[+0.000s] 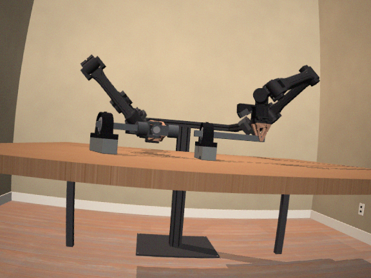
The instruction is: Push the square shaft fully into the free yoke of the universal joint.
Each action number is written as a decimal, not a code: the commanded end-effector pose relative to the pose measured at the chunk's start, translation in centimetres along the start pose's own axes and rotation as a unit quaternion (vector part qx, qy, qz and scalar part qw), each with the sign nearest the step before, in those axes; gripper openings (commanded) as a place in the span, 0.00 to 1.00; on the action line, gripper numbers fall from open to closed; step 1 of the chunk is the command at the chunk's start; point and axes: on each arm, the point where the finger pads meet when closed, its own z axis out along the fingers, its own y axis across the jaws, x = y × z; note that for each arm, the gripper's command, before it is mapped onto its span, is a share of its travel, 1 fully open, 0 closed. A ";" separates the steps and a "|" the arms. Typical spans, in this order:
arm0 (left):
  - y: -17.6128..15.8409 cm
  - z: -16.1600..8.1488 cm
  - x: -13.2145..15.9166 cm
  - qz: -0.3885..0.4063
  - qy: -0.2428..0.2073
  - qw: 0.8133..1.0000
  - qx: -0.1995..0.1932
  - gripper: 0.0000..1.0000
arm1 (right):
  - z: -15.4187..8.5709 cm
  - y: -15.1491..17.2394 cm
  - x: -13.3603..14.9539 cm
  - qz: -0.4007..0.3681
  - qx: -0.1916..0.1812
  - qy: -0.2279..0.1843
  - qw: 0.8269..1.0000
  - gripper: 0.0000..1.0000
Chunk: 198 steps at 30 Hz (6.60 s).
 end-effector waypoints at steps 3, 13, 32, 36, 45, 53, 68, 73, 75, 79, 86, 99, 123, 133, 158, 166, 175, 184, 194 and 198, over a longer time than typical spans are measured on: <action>1.0 -1.4 -3.1 0.000 -0.013 1.000 -0.016 0.18 | 0.2 0.6 -0.1 0.017 -0.009 -0.001 1.000 0.34; 1.0 -1.4 -3.9 0.003 -0.013 1.000 -0.016 0.18 | 0.2 0.6 -0.1 0.017 -0.009 -0.001 1.000 0.34; 1.0 -1.5 -5.6 0.002 -0.013 1.000 -0.016 0.18 | 0.2 0.6 -0.1 0.017 -0.009 -0.001 1.000 0.34; 1.0 -1.5 -6.0 0.002 -0.013 1.000 -0.016 0.18 | 0.2 0.6 -0.1 0.017 -0.009 -0.001 1.000 0.34; 1.0 -1.5 -6.7 0.006 -0.013 1.000 -0.016 0.18 | 0.2 0.6 -0.1 0.017 -0.009 -0.001 1.000 0.34; 0.9 -1.5 -7.5 0.002 -0.013 1.000 -0.016 0.18 | 0.2 0.6 -0.1 0.017 -0.009 -0.001 1.000 0.34; 0.9 -1.6 -8.3 0.006 -0.013 1.000 -0.016 0.18 | 0.2 0.6 -0.1 0.017 -0.009 -0.001 1.000 0.34; 0.9 -1.6 -8.4 0.006 -0.013 1.000 -0.016 0.18 | 0.2 0.6 -0.1 0.017 -0.009 -0.001 1.000 0.34; 0.9 -1.6 -8.4 0.006 -0.013 1.000 -0.016 0.18 | 0.2 0.6 -0.1 0.017 -0.009 -0.001 1.000 0.34; 1.2 -0.9 -6.7 -0.001 -0.011 1.000 -0.013 0.18 | 0.2 0.6 -0.1 0.017 -0.009 -0.001 1.000 0.34; 1.6 -0.9 -5.6 -0.007 -0.010 1.000 -0.014 0.18 | 0.2 0.6 -0.1 0.017 -0.009 -0.001 1.000 0.34; 1.5 -0.6 -6.0 -0.007 -0.009 1.000 0.004 0.18 | 0.2 0.6 -0.1 0.017 -0.009 -0.001 1.000 0.34; 0.8 -1.6 -9.8 0.005 -0.014 1.000 -0.003 0.18 | 0.2 0.6 -0.1 0.017 -0.009 -0.001 1.000 0.34; 0.8 -1.7 -10.6 0.006 -0.014 1.000 -0.003 0.18 | 0.2 0.6 -0.1 0.017 -0.009 -0.001 1.000 0.34; 0.7 -1.7 -12.8 0.006 -0.015 1.000 -0.003 0.18 | 0.2 0.6 -0.1 0.017 -0.009 -0.001 1.000 0.34; 0.7 -1.7 -13.0 0.006 -0.015 1.000 -0.003 0.18 | 0.2 0.6 -0.1 0.017 -0.009 -0.001 1.000 0.34; 1.6 -1.0 -10.3 -0.007 -0.012 1.000 0.001 0.18 | 0.2 0.6 -0.1 0.017 -0.009 -0.001 1.000 0.34; 1.6 -1.0 -10.2 -0.007 -0.011 1.000 0.000 0.41 | 0.2 0.6 -0.1 0.017 -0.009 -0.001 1.000 0.57; 0.9 -4.4 -10.6 -0.022 -0.027 0.999 -0.020 0.47 | -1.6 0.1 -1.7 0.020 -0.007 -0.017 1.000 0.77; 1.0 -3.4 -9.7 -0.030 -0.022 0.999 -0.013 0.47 | -1.9 -0.1 -1.4 0.023 -0.005 -0.014 1.000 0.77</action>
